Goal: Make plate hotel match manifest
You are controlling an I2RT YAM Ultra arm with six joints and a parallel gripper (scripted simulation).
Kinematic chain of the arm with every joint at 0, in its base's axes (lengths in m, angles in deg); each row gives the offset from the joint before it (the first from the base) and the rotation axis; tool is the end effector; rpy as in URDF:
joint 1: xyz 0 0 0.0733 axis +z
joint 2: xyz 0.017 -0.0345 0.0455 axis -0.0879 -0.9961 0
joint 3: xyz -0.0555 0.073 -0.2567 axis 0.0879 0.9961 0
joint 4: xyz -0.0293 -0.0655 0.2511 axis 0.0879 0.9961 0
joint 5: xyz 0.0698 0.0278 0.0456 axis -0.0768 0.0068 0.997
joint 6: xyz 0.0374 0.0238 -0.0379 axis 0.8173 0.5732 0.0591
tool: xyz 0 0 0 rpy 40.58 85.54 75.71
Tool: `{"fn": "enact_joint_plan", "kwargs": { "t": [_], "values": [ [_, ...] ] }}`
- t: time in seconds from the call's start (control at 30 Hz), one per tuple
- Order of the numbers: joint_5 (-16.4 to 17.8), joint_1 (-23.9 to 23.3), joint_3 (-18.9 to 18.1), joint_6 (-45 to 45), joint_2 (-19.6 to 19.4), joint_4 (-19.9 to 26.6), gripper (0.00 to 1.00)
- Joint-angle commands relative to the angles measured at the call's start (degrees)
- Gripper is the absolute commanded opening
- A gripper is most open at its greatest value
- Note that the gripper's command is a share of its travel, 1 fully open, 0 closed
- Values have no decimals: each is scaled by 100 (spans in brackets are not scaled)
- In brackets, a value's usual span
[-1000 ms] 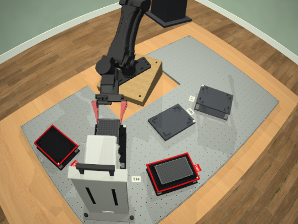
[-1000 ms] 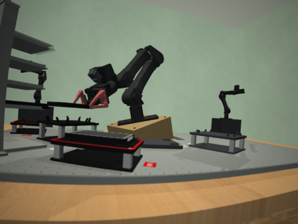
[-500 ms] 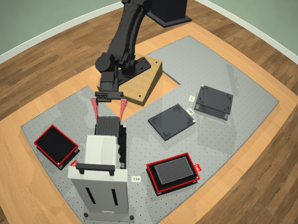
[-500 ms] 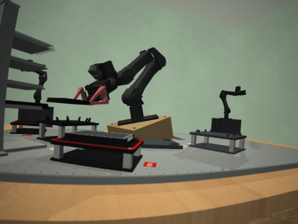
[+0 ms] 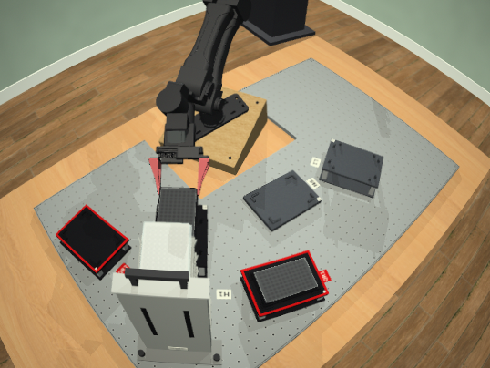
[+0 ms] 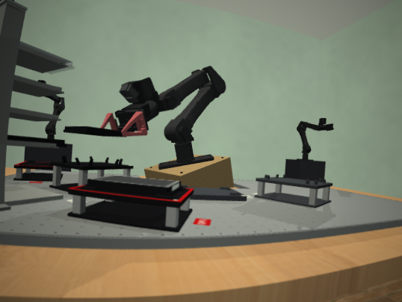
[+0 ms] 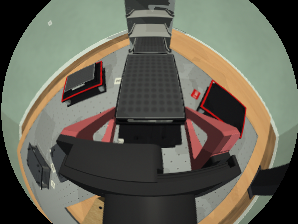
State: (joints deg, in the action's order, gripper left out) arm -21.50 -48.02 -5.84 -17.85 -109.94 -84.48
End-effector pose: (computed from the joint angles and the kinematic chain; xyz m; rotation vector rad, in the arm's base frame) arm 0.1047 -0.1155 0.1968 0.4286 1.8013 -0.5043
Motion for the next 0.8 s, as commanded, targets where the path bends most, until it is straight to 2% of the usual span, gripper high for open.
{"fn": "enact_joint_plan", "kwargs": {
  "t": [0.0, 0.77],
  "values": [
    [0, 9, -128, 6, 89, 176, 86],
    [-12, 21, -533, 10, 411, 903, 86]
  ]
}}
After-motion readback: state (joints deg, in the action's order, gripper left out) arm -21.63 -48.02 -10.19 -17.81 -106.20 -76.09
